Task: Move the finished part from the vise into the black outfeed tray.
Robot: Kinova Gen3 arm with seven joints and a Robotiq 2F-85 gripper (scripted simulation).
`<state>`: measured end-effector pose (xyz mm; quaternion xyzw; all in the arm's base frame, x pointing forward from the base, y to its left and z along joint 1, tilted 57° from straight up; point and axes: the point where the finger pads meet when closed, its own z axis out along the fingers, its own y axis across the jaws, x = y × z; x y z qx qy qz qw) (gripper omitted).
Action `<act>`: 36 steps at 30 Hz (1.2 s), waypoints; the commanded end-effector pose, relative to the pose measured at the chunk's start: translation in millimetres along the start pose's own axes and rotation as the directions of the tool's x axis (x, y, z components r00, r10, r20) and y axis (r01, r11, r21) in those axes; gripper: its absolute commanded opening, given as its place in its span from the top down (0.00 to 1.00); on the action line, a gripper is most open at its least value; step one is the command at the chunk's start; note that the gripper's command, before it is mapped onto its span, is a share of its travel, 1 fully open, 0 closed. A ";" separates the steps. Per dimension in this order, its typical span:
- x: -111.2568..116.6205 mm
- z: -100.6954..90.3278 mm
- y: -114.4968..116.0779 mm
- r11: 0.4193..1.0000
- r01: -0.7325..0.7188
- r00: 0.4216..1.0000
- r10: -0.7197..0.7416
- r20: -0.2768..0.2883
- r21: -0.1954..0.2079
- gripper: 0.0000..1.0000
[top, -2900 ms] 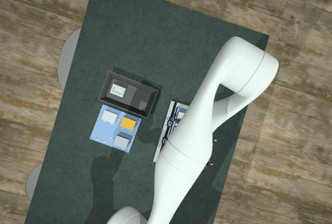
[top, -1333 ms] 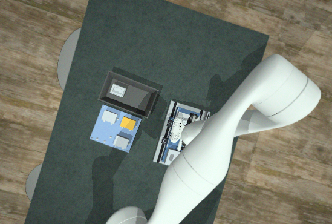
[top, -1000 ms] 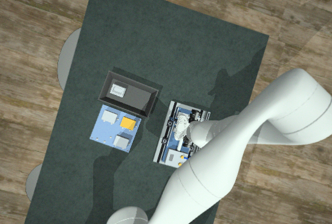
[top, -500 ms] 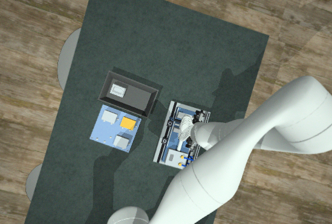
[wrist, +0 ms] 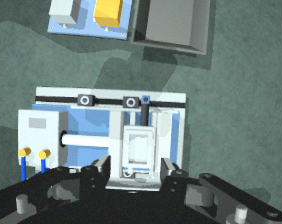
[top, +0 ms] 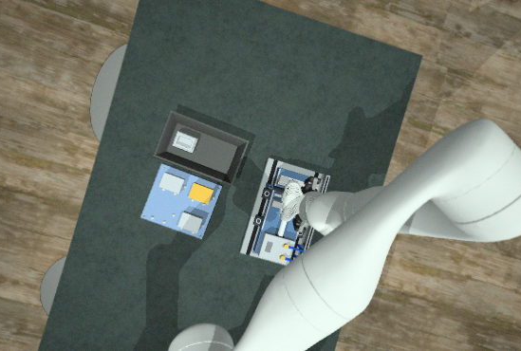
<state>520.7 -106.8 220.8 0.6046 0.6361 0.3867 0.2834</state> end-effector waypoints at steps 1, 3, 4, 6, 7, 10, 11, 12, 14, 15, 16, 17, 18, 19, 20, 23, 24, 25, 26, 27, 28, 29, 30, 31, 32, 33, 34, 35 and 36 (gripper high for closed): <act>-0.3 0.0 0.6 1.000 -0.002 1.000 0.002 -0.002 0.000 1.00; -0.3 0.0 0.6 1.000 -0.002 1.000 0.002 -0.002 0.000 1.00; -0.3 0.0 0.6 1.000 -0.002 1.000 0.002 -0.002 0.000 1.00; -0.3 0.0 0.6 1.000 -0.002 1.000 0.002 -0.002 0.000 1.00; -0.3 0.0 0.6 1.000 -0.002 1.000 0.002 -0.002 0.000 1.00; -0.3 0.0 0.6 1.000 -0.002 1.000 0.002 -0.002 0.000 1.00; -0.3 0.0 0.6 1.000 -0.002 1.000 0.002 -0.002 0.000 1.00; -0.3 0.0 0.6 1.000 -0.002 1.000 0.002 -0.002 0.000 1.00; -0.3 0.0 0.6 1.000 -0.002 1.000 0.002 -0.002 0.000 1.00; -0.3 0.0 0.6 1.000 -0.002 1.000 0.002 -0.002 0.000 1.00; -0.3 0.0 0.6 1.000 -0.002 1.000 0.002 -0.002 0.000 1.00; -0.3 0.0 0.6 1.000 -0.002 1.000 0.002 -0.002 0.000 1.00; -0.3 0.0 0.6 1.000 -0.002 1.000 0.002 -0.002 0.000 1.00; -0.3 0.0 0.6 1.000 -0.002 1.000 0.002 -0.002 0.000 1.00; -0.3 0.0 0.6 1.000 -0.002 1.000 0.002 -0.002 0.000 1.00; -0.3 0.0 0.6 1.000 -0.002 1.000 0.002 -0.002 0.000 1.00; -0.3 0.0 0.6 1.000 -0.002 1.000 0.002 -0.002 0.000 1.00; -0.3 0.0 0.6 1.000 -0.002 1.000 0.002 -0.002 0.000 1.00; -0.3 0.0 0.6 1.000 -0.002 1.000 0.002 -0.002 0.000 1.00; -0.3 0.0 0.6 1.000 -0.002 1.000 0.002 -0.002 0.000 1.00; -0.3 0.0 0.6 1.000 -0.002 1.000 0.002 -0.002 0.000 0.33; -0.3 0.0 0.6 1.000 -0.002 1.000 0.002 -0.002 0.000 0.33; -0.3 0.0 0.6 1.000 -0.002 1.000 0.002 -0.002 0.000 0.33; -0.3 0.0 0.6 1.000 -0.002 1.000 0.002 -0.002 0.000 0.33; -0.3 0.0 0.6 1.000 -0.002 1.000 0.002 -0.002 0.000 0.33; -0.3 0.0 0.6 1.000 -0.002 1.000 0.002 -0.002 0.000 0.33; -0.3 0.0 0.6 1.000 -0.002 1.000 0.002 -0.002 0.000 0.33; -0.3 0.0 0.6 1.000 -0.002 1.000 0.002 -0.002 0.000 0.33; -0.3 0.0 0.6 1.000 -0.002 1.000 0.002 -0.002 0.000 0.33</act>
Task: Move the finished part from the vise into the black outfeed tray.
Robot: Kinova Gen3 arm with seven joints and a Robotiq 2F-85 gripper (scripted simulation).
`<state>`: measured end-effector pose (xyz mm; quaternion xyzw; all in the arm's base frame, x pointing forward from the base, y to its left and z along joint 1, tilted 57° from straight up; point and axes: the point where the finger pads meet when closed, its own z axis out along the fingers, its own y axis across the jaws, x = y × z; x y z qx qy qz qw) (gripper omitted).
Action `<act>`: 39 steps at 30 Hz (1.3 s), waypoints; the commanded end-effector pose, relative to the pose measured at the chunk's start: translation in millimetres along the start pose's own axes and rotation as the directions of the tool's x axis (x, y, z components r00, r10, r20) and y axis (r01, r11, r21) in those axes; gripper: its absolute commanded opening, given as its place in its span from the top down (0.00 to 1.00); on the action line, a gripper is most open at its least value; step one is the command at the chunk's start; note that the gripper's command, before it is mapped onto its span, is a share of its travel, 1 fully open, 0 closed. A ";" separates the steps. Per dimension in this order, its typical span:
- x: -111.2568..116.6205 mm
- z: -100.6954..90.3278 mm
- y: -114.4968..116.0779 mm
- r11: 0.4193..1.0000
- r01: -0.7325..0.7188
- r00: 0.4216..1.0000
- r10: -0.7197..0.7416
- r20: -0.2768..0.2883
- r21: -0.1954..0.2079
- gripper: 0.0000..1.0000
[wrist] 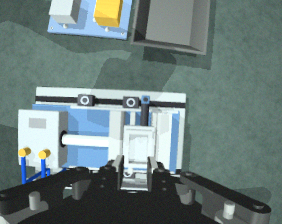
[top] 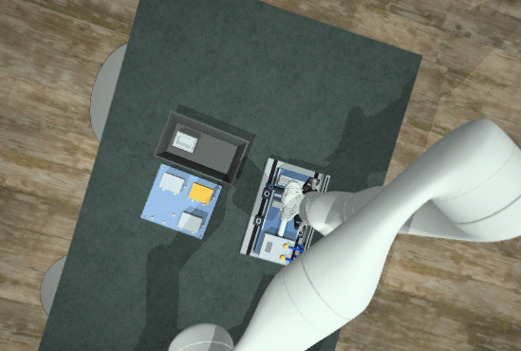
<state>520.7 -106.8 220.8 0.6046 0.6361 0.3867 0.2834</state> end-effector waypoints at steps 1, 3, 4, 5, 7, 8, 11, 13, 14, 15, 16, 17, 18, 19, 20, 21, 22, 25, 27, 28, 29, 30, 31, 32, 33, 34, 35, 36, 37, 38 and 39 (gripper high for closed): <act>-0.3 0.0 0.6 1.000 -0.002 1.000 0.002 -0.002 0.000 0.33; -0.3 0.0 0.6 1.000 -0.002 1.000 0.002 -0.002 0.000 0.33; -0.3 0.0 0.6 1.000 -0.002 1.000 0.002 -0.002 0.000 0.33; -0.3 0.0 0.6 1.000 -0.002 1.000 0.002 -0.002 0.000 0.33; -0.3 0.0 0.6 1.000 -0.002 1.000 0.002 -0.002 0.000 0.33; -0.3 0.0 0.6 1.000 -0.002 1.000 0.002 -0.002 0.000 0.33; -0.3 0.0 0.6 1.000 -0.002 1.000 0.002 -0.002 0.000 0.33; -0.3 0.0 0.6 1.000 -0.002 1.000 0.002 -0.002 0.000 0.33; -0.3 0.0 0.6 1.000 -0.002 1.000 0.002 -0.002 0.000 0.33; -0.3 0.0 0.6 1.000 -0.002 1.000 0.002 -0.002 0.000 0.33; -0.3 0.0 0.6 1.000 -0.002 1.000 0.002 -0.002 0.000 0.33; -0.3 0.0 0.6 1.000 -0.002 1.000 0.002 -0.002 0.000 0.33; -0.3 0.0 0.6 1.000 -0.002 1.000 0.002 -0.002 0.000 0.33; -0.3 0.0 0.6 1.000 -0.002 1.000 0.002 -0.002 0.000 0.33; -0.3 0.0 0.6 1.000 -0.002 1.000 0.002 -0.002 0.000 0.33; -0.3 0.0 0.6 1.000 -0.002 1.000 0.002 -0.002 0.000 0.33; -0.3 0.0 0.6 1.000 -0.002 1.000 0.002 -0.002 0.000 0.33; -0.3 0.0 0.6 1.000 -0.002 1.000 0.002 -0.002 0.000 0.33; -0.3 0.1 0.7 1.000 -0.002 1.000 0.002 -0.001 0.000 0.33; -0.4 0.1 0.7 1.000 -0.002 1.000 0.002 -0.001 0.000 0.33; -0.4 0.1 0.7 1.000 -0.002 1.000 0.002 -0.001 0.000 0.33; -0.4 0.1 0.7 1.000 -0.002 1.000 0.002 -0.001 0.000 0.33; -0.4 0.2 0.9 1.000 -0.002 1.000 0.002 -0.001 0.000 0.33; -0.5 0.3 1.1 1.000 -0.002 1.000 0.002 -0.001 -0.001 0.33; -0.7 0.5 1.3 1.000 -0.002 1.000 0.002 -0.001 -0.002 0.33; -0.8 0.8 1.6 1.000 -0.002 1.000 0.002 0.000 -0.002 0.33; -1.0 1.1 2.0 1.000 -0.002 1.000 0.002 0.000 -0.003 0.33; -1.2 1.5 2.4 1.000 -0.002 1.000 0.002 0.001 -0.005 0.33; -1.4 2.0 2.9 1.000 -0.002 1.000 0.002 0.001 -0.006 0.33; -1.3 2.7 3.6 1.000 -0.002 1.000 0.002 0.001 -0.008 0.33; -0.7 3.6 4.1 1.000 -0.001 1.000 0.001 0.001 -0.009 0.33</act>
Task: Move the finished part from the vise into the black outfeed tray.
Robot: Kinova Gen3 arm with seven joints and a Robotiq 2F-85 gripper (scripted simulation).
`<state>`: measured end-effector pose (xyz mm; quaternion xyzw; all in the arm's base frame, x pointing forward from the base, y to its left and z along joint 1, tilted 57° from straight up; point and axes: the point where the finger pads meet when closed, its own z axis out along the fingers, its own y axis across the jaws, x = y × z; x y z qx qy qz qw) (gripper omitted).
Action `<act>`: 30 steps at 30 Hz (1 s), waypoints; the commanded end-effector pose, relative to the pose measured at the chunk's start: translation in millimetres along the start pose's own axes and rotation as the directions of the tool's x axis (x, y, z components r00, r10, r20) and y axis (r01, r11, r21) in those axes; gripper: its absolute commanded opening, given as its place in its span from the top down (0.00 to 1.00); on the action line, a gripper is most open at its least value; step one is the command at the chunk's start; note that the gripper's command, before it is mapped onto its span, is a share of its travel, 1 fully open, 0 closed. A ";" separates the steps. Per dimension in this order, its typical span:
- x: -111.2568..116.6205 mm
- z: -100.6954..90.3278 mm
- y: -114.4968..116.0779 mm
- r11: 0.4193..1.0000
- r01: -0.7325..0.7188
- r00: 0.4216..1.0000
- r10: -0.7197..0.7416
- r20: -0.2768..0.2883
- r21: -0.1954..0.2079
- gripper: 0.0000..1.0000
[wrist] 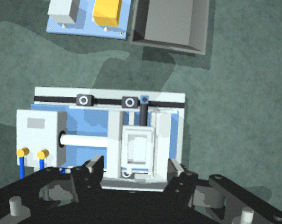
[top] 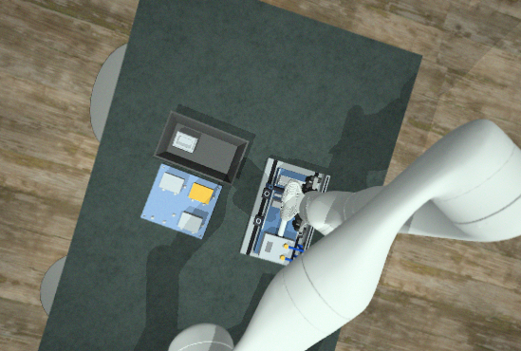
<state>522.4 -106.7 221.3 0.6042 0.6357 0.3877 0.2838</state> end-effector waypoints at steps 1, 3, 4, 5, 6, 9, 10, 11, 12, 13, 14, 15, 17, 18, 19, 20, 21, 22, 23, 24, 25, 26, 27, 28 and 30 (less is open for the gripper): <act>-0.1 3.4 3.0 1.000 0.000 1.000 0.000 0.001 -0.007 0.33; 0.9 5.4 3.0 1.000 0.001 1.000 -0.001 -0.001 -0.007 0.33; 0.8 6.4 3.1 1.000 0.001 1.000 -0.001 -0.001 -0.007 0.33; 0.8 7.5 3.3 1.000 0.001 1.000 -0.001 -0.001 -0.008 0.33; 0.7 8.6 3.3 1.000 0.001 1.000 -0.001 0.000 -0.008 0.33; 0.2 9.5 1.8 1.000 0.000 1.000 0.000 -0.001 -0.003 0.33; 0.9 11.2 2.9 1.000 0.001 1.000 -0.001 -0.001 -0.006 0.33; 0.5 12.6 3.7 1.000 0.001 1.000 -0.001 0.000 -0.009 0.33; 0.5 14.1 3.8 1.000 0.001 1.000 -0.001 0.000 -0.009 0.33; 0.6 15.7 3.4 1.000 0.001 1.000 -0.001 0.000 -0.008 0.33; 0.7 17.4 3.3 1.000 0.001 1.000 -0.001 0.000 -0.008 0.33; 0.6 19.0 3.5 1.000 0.001 1.000 -0.001 0.000 -0.008 0.33; 0.5 22.6 3.6 1.000 0.001 1.000 -0.001 0.000 -0.009 0.33; 0.6 24.5 3.5 1.000 0.001 1.000 -0.001 0.000 -0.008 0.33; 0.6 26.4 3.5 1.000 0.001 1.000 -0.001 0.000 -0.008 0.33; 0.5 28.4 3.5 1.000 0.001 1.000 -0.001 0.000 -0.008 0.33; 0.5 30.3 3.5 1.000 0.001 1.000 -0.001 0.000 -0.008 0.33; 0.5 32.3 3.5 1.000 0.001 1.000 -0.001 0.000 -0.008 0.33; 0.5 34.3 3.5 1.000 0.001 1.000 -0.001 0.000 -0.008 0.33; 0.5 34.3 3.5 1.000 0.001 1.000 -0.001 0.000 -0.008 0.33; 0.5 34.3 3.5 1.000 0.001 1.000 -0.001 0.000 -0.008 0.33; 1.3 36.3 1.7 1.000 0.001 1.000 -0.001 -0.002 -0.003 0.33; 0.8 38.3 2.8 1.000 0.001 1.000 -0.001 -0.001 -0.006 0.33; 0.4 40.2 3.7 1.000 0.001 1.000 -0.001 0.001 -0.009 0.33; 0.7 44.0 3.1 1.000 0.001 1.000 -0.001 0.000 -0.007 0.33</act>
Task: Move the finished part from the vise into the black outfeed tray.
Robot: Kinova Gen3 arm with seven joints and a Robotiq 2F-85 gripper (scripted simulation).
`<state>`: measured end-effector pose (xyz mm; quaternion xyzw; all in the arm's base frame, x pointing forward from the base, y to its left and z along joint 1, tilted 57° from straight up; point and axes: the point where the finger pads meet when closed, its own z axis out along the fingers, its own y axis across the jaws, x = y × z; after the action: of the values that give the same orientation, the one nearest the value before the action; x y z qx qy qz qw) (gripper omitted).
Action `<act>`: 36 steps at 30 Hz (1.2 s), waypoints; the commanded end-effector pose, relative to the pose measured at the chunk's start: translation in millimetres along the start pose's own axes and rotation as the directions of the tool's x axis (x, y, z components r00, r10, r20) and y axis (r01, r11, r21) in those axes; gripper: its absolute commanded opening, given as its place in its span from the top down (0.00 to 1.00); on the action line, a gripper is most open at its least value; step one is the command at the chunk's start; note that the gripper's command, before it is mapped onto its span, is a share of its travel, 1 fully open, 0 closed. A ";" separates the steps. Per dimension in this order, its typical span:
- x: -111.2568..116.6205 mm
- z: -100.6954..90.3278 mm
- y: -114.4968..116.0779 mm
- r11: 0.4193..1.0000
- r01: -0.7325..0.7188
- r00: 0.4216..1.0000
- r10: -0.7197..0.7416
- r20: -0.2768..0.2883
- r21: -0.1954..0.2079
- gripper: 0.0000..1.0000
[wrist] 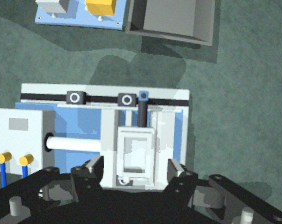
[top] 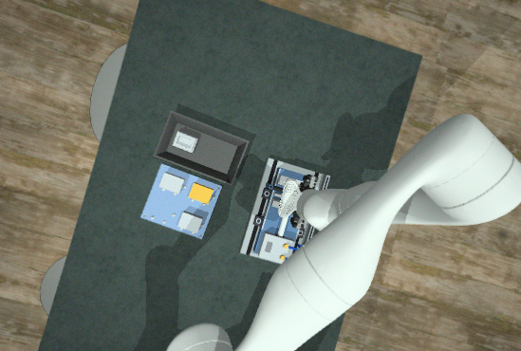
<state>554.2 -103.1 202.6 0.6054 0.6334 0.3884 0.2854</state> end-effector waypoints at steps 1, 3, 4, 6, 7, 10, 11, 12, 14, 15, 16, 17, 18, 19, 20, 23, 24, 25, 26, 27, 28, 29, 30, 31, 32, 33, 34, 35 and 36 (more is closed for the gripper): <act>2.7 8.9 1.2 1.000 0.004 1.000 -0.005 -0.004 -0.002 0.33; 2.6 12.4 1.3 1.000 0.004 1.000 -0.004 -0.004 -0.003 0.33; 2.7 14.0 1.2 1.000 0.004 1.000 -0.004 -0.004 -0.002 0.33; 2.8 17.0 1.0 1.000 0.004 1.000 -0.004 -0.004 -0.002 0.33; 2.6 18.3 0.9 1.000 0.004 1.000 -0.004 -0.004 -0.001 0.33; 0.4 21.0 0.5 1.000 0.002 1.000 -0.002 -0.001 -0.001 0.33; 0.4 21.0 0.5 1.000 0.002 1.000 -0.002 -0.001 -0.001 0.33; 0.4 21.0 0.5 1.000 0.002 1.000 -0.002 -0.001 -0.001 0.33; 0.0 22.6 0.1 1.000 0.001 1.000 -0.001 -0.001 0.000 0.33; -0.1 23.3 0.3 1.000 0.001 1.000 -0.001 0.000 -0.001 0.33; -0.1 23.8 0.3 1.000 0.001 1.000 -0.001 0.000 -0.001 0.33; 0.0 24.3 0.1 1.000 0.001 1.000 -0.001 -0.001 0.000 0.33; 0.1 24.6 -0.1 1.000 0.001 1.000 -0.001 -0.001 0.000 0.33; 0.1 24.9 -0.1 1.000 0.001 1.000 -0.001 -0.001 0.000 0.33; 0.1 25.1 -0.1 1.000 0.001 1.000 -0.001 -0.001 0.000 0.33; 0.5 25.2 -0.8 1.000 0.001 1.000 -0.001 -0.002 0.002 0.33; 0.5 25.2 -0.8 1.000 0.001 1.000 -0.001 -0.002 0.002 0.33; 0.5 25.2 -0.8 1.000 0.001 1.000 -0.001 -0.002 0.002 0.33; 0.5 25.2 -0.8 1.000 0.001 1.000 -0.001 -0.002 0.002 0.33; 0.5 25.2 -0.8 1.000 0.001 1.000 -0.001 -0.002 0.002 0.33; 0.5 25.2 -0.8 1.000 0.001 1.000 -0.001 -0.002 0.002 0.33; 0.5 25.2 -0.8 1.000 0.001 1.000 -0.001 -0.002 0.002 0.33; 0.5 25.2 -0.8 1.000 0.001 1.000 -0.001 -0.002 0.002 0.33; 0.5 25.2 -0.8 1.000 0.001 1.000 -0.001 -0.002 0.002 0.33; 0.5 25.2 -0.8 1.000 0.001 1.000 -0.001 -0.002 0.002 0.33; 0.5 25.2 -0.8 1.000 0.001 1.000 -0.001 -0.002 0.002 0.33; 0.5 25.2 -0.8 1.000 0.001 1.000 -0.001 -0.002 0.002 0.33; 0.5 25.2 -0.8 1.000 0.001 1.000 -0.001 -0.002 0.002 0.33; 0.5 25.2 -0.8 1.000 0.001 1.000 -0.001 -0.002 0.002 0.33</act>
<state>572.8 -96.8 187.8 0.6045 0.6361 0.3879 0.2818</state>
